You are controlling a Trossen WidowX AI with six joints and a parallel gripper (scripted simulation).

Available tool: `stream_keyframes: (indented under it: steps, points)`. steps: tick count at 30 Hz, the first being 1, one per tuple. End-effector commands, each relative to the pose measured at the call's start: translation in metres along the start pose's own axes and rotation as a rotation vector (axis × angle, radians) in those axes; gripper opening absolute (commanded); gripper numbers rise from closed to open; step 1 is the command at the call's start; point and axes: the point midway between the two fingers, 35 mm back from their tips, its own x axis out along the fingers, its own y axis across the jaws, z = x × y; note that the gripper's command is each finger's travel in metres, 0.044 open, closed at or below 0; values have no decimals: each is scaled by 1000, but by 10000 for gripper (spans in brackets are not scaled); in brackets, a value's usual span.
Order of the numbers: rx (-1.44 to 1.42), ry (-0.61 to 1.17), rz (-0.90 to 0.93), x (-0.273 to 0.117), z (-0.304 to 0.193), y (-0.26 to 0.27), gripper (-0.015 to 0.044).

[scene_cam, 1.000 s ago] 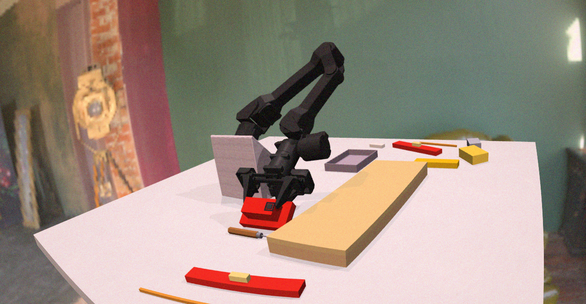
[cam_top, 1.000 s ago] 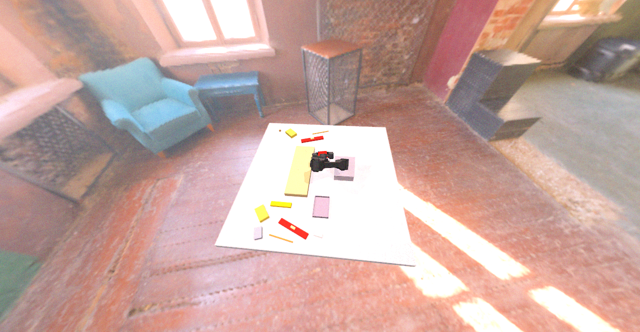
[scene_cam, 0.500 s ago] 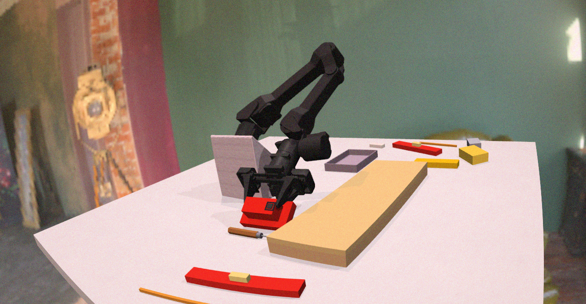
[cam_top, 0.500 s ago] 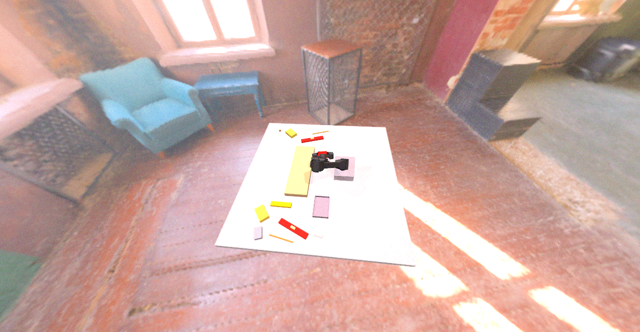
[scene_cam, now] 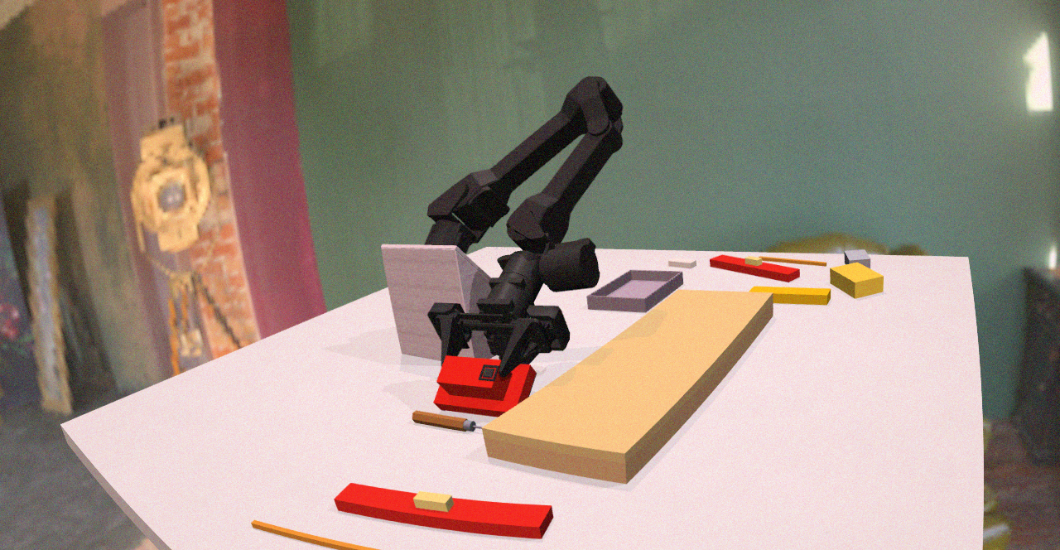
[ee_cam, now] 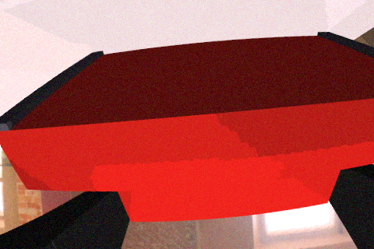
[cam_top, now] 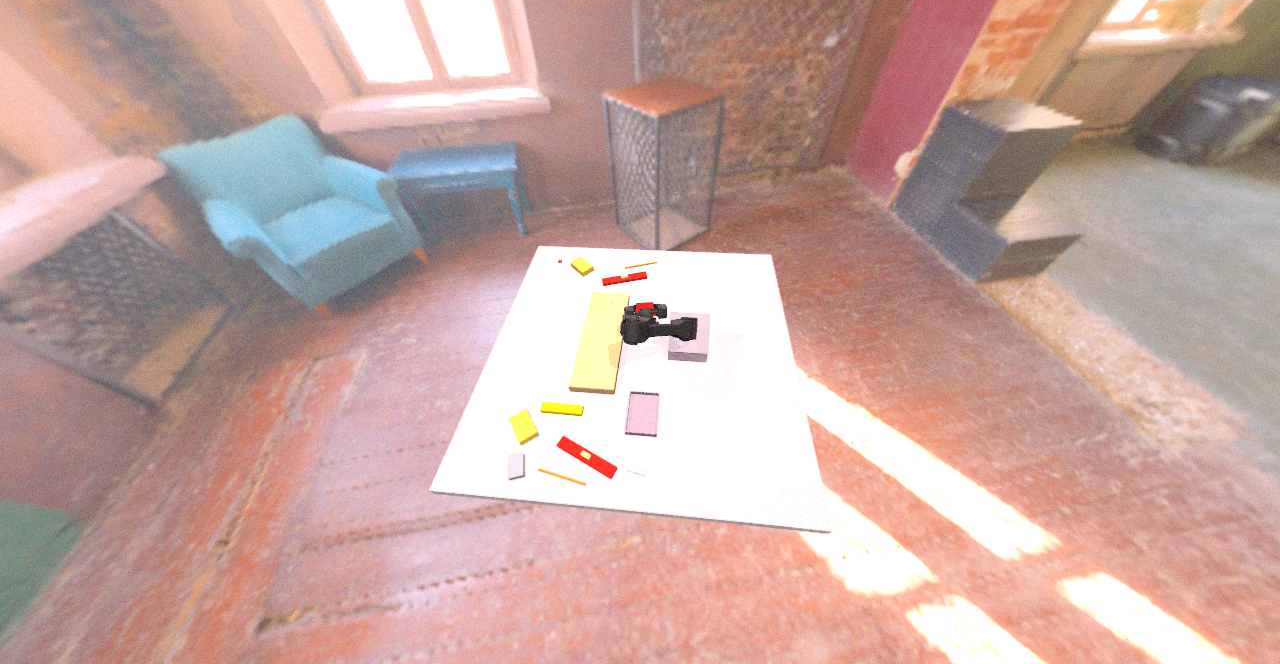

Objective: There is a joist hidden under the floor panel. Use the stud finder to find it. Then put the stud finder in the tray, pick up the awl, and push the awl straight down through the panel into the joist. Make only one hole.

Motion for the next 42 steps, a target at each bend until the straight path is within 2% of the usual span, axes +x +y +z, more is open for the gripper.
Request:
stream_keyframes:
  steps: [1, 25, 28, 42]
  points:
    - [-6, -20, -2, 0, 4, 0, 379]
    - [0, 0, 0, 0, 0, 0, 379]
    - [0, 1, 0, 0, 0, 0, 440]
    - [0, 1, 0, -1, 0, 0, 440]
